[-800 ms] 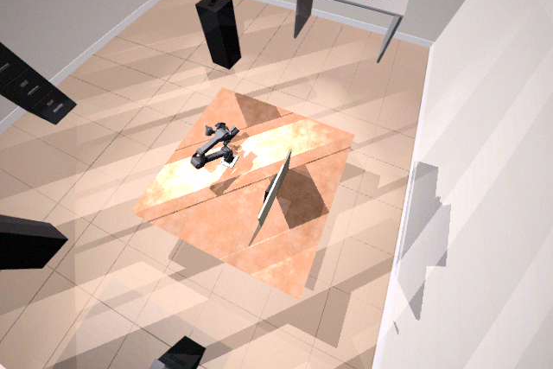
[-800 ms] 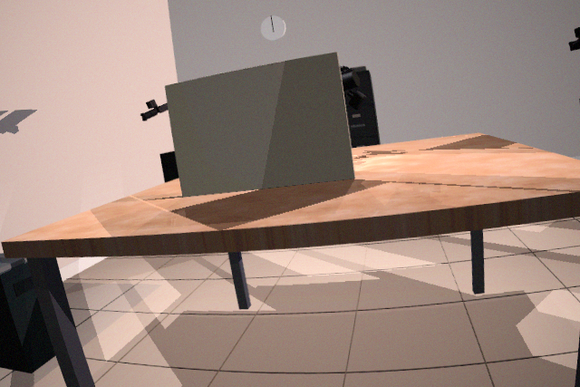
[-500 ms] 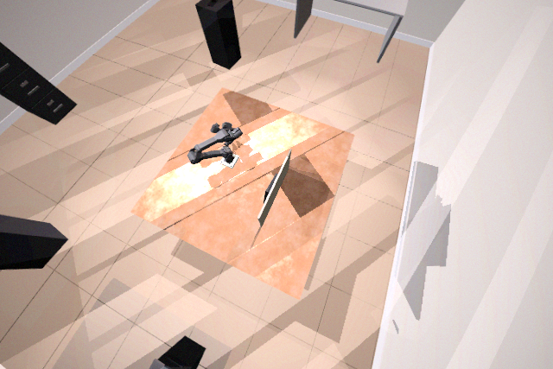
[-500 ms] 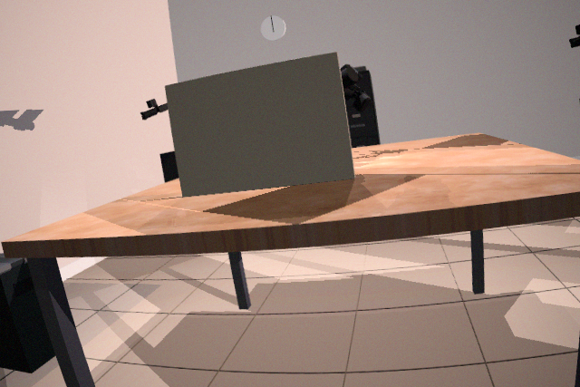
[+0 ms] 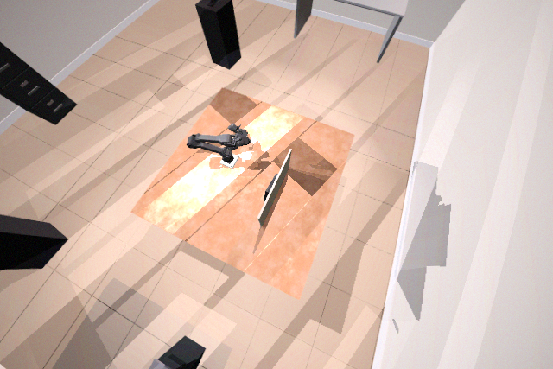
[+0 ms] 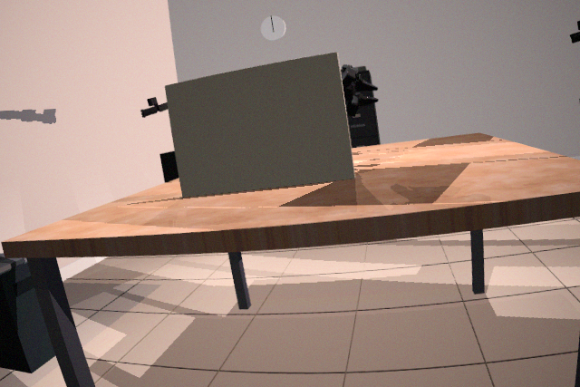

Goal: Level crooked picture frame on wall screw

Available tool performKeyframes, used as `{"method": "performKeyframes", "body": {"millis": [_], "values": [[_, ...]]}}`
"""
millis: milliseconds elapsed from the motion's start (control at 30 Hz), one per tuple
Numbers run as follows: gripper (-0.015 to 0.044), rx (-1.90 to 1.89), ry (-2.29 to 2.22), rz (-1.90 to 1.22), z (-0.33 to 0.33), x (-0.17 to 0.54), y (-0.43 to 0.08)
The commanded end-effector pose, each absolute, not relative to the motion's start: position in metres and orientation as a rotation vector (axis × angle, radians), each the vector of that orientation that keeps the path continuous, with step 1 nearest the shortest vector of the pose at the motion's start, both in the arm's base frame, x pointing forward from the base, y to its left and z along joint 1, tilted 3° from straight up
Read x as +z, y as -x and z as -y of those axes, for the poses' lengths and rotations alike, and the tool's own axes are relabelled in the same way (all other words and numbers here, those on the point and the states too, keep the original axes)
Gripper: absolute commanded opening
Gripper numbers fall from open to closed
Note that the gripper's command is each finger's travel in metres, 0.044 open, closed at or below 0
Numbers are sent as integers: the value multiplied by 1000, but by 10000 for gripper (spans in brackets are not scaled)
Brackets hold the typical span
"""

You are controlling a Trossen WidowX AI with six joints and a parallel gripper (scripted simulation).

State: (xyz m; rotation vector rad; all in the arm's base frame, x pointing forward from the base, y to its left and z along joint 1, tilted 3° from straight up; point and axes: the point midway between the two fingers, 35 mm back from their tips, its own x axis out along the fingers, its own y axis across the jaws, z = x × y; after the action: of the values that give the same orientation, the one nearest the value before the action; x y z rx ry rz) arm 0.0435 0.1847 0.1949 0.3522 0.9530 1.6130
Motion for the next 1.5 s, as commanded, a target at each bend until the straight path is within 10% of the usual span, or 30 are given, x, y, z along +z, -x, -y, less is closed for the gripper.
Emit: {"method": "performKeyframes", "body": {"millis": [0, 533, 833, 1467], "values": [[260, 1399, -461, -909, -177, 191, -87], [260, 484, -933, -456, -30, 211, -230], [260, 79, -1107, -98, 81, 234, -228], [260, 71, -1110, -90, 83, 234, -228]]}}
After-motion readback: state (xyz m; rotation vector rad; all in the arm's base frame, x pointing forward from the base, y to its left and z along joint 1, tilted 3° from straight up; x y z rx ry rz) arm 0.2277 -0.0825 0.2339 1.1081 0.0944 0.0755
